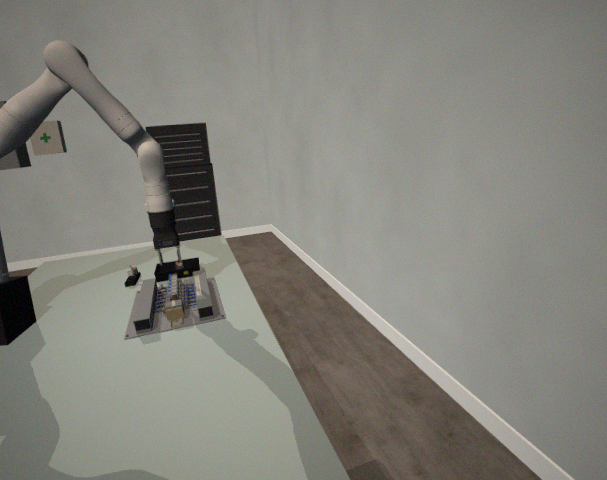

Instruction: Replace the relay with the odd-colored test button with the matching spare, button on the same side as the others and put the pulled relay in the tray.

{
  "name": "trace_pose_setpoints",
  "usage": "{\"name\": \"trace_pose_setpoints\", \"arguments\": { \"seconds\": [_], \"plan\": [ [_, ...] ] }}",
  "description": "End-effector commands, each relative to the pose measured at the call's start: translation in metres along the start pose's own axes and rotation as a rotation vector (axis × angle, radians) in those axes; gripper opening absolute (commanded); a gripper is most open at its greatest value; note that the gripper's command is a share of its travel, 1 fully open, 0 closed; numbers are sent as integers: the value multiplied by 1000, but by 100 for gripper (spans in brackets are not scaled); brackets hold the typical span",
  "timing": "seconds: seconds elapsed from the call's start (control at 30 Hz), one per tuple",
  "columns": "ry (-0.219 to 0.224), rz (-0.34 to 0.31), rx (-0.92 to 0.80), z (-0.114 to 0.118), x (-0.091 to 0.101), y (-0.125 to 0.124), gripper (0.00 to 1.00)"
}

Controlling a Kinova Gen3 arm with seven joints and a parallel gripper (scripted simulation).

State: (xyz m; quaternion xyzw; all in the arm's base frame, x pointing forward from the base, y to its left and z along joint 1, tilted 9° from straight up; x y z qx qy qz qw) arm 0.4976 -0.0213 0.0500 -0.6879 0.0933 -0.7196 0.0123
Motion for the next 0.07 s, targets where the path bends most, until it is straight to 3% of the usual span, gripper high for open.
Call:
{"name": "trace_pose_setpoints", "arguments": {
  "seconds": [0.0,0.03],
  "plan": [
    [2,0,0,1,1,0,100],
    [2,0,0,1,1,0,100]
  ]
}}
Point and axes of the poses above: the point where the finger pads meet when closed, its own x axis back along the fingers, its own z axis across the jaws, y = z × x, the point moved 5 cm from there along x, back along the fingers
